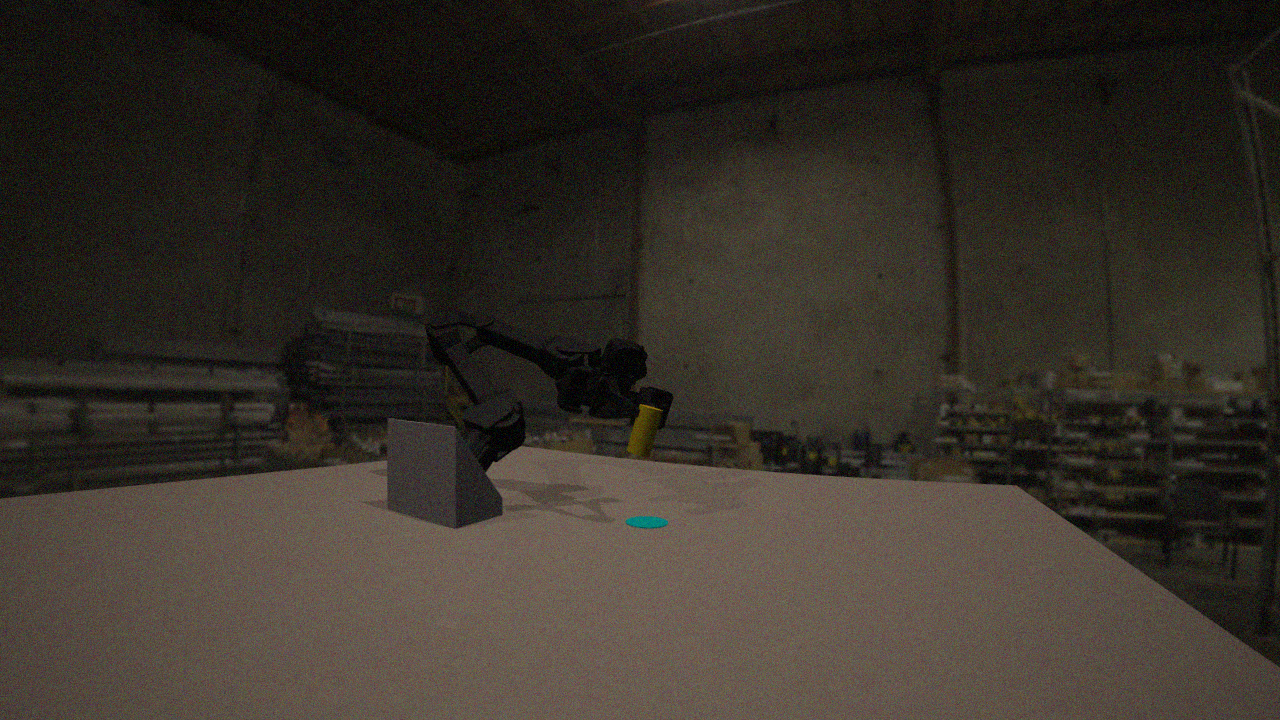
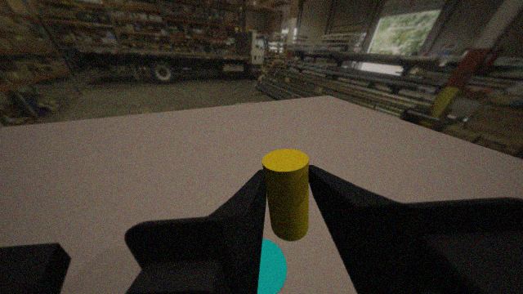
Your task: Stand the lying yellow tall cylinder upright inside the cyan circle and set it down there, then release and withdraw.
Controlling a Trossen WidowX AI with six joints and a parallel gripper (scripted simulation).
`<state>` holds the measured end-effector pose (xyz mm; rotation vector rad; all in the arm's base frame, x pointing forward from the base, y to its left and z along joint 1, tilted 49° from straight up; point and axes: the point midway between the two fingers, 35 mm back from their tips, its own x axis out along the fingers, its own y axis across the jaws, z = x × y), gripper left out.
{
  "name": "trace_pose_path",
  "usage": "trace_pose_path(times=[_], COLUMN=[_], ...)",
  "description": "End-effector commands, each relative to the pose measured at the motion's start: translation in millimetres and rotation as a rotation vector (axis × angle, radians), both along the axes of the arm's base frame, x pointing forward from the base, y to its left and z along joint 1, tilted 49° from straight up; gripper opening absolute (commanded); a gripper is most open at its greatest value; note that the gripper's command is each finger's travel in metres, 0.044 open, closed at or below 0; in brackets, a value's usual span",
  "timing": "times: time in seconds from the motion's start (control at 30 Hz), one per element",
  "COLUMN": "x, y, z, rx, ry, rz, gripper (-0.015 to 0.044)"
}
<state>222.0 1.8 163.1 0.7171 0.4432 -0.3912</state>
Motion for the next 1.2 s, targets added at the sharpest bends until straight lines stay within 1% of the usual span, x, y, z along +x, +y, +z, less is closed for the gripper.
trace_pose_path(times=[0.0, 0.83, 1.17], x=[-1.0, -4.7, -4.8], y=[-0.8, -1.2, -1.3], z=[1.6, 10.2, 10.4], rx=[0.012, 0.095, 0.098], ry=[-0.033, -0.197, -0.201], rz=[-0.017, -0.089, -0.091], gripper=[0.0105, 0.0105, 0.0105])
